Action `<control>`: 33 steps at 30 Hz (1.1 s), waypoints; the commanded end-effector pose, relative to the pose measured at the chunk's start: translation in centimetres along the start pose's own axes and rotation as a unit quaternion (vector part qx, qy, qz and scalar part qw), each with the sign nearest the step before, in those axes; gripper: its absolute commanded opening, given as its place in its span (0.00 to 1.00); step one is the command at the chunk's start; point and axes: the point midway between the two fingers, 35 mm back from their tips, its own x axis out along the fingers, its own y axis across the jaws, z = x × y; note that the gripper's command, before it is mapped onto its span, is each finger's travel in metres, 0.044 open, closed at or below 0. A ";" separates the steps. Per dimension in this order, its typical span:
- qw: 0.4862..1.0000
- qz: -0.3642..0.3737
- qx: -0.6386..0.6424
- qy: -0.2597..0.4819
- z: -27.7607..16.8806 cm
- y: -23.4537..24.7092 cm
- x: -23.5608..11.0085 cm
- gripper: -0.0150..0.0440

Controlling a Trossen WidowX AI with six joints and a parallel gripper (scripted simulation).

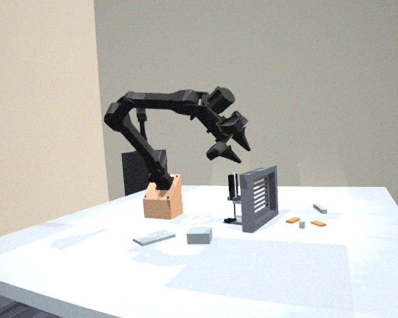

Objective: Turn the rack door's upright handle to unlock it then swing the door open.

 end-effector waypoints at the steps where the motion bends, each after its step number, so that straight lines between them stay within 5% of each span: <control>1: 0.999 -0.028 -0.008 0.036 -0.9 0.0 0.6 0.75; 25: 0.934 -0.247 -0.135 0.221 -5.1 -0.1 1.3 0.75; 33: 0.931 -0.253 -0.139 0.224 -5.3 -0.4 1.7 0.75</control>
